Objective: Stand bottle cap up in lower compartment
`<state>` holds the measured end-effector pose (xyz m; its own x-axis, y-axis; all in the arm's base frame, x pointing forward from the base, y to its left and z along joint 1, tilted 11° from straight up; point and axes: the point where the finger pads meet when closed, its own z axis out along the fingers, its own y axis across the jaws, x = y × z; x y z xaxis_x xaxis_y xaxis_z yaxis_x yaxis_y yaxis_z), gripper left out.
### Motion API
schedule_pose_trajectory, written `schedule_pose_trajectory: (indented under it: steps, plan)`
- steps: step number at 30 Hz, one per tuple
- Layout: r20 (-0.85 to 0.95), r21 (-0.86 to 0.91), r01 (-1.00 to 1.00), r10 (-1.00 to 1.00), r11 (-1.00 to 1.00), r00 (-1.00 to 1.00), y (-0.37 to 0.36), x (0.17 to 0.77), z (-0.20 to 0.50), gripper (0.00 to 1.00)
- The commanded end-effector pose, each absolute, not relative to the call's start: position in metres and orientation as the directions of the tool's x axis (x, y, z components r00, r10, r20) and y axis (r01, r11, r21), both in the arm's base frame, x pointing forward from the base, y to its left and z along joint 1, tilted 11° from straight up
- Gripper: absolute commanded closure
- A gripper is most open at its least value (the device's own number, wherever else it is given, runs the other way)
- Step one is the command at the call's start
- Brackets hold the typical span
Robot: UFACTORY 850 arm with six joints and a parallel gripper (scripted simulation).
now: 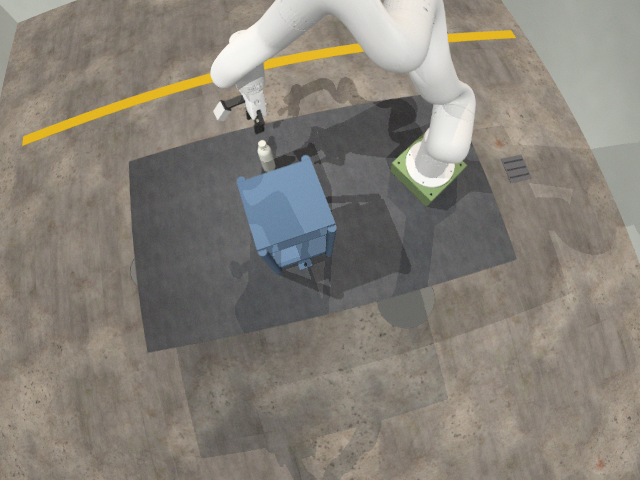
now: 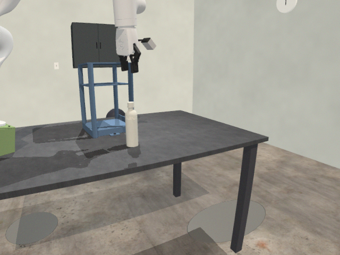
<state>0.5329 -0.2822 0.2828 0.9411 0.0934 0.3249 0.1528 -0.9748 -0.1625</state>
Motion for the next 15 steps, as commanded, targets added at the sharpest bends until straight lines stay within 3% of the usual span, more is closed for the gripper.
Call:
schedule_pose_trajectory:
  steps: [1,15]
  plan:
    - [0.376,-0.19,0.209,0.125,-0.959,0.918,-0.2823,0.5331,0.2827,0.27]
    - [0.528,-0.245,0.381,0.207,-0.891,0.824,-0.2821,0.5335,0.2802,0.27]
